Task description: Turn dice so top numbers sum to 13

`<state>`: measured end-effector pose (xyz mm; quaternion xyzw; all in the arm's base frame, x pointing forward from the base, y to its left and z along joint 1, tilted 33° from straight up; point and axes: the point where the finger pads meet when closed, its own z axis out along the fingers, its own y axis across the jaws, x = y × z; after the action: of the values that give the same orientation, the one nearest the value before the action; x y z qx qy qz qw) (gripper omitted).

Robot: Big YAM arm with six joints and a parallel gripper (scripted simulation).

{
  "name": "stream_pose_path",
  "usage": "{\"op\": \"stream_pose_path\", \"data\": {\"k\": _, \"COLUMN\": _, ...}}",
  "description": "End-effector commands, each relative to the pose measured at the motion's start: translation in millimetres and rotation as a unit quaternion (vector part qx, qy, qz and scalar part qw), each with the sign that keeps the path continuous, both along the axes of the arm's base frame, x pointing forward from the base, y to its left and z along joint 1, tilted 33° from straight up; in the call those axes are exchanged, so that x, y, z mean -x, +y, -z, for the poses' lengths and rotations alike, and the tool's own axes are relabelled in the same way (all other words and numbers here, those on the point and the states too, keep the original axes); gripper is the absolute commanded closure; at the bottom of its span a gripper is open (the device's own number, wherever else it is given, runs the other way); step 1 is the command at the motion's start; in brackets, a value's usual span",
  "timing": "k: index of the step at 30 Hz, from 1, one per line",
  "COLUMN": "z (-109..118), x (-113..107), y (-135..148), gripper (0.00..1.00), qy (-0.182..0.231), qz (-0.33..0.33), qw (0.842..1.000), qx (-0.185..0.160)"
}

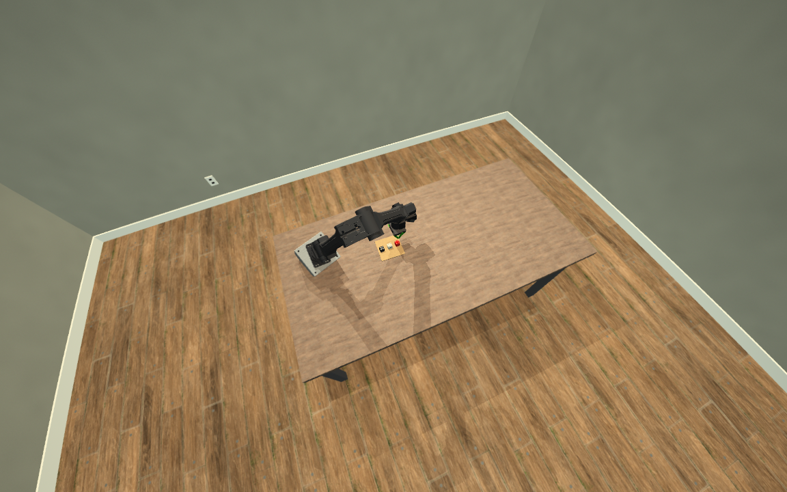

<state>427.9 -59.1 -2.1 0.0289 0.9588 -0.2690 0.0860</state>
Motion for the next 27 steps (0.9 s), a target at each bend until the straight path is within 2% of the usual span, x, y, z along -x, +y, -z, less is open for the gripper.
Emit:
{"op": "stream_pose_path", "data": {"k": 1, "z": -18.9, "x": -9.2, "y": 9.9, "gripper": 0.61, "qy": -0.022, "qz": 0.002, "qw": 1.0, "qx": -0.002}}
{"op": "stream_pose_path", "data": {"k": 3, "z": -19.3, "x": -8.8, "y": 3.6, "gripper": 0.61, "qy": -0.023, "qz": 0.009, "qw": 1.0, "qx": -0.002}}
{"op": "stream_pose_path", "data": {"k": 4, "z": -19.3, "x": -8.7, "y": 3.2, "gripper": 0.0, "qy": -0.023, "qz": 0.009, "qw": 1.0, "qx": -0.002}}
{"op": "stream_pose_path", "data": {"k": 23, "z": -16.5, "x": -8.2, "y": 3.1, "gripper": 0.0, "qy": -0.02, "qz": 0.009, "qw": 1.0, "qx": -0.002}}
{"op": "stream_pose_path", "data": {"k": 27, "z": -22.6, "x": -11.8, "y": 10.1, "gripper": 0.0, "qy": -0.026, "qz": 0.003, "qw": 1.0, "qx": -0.002}}
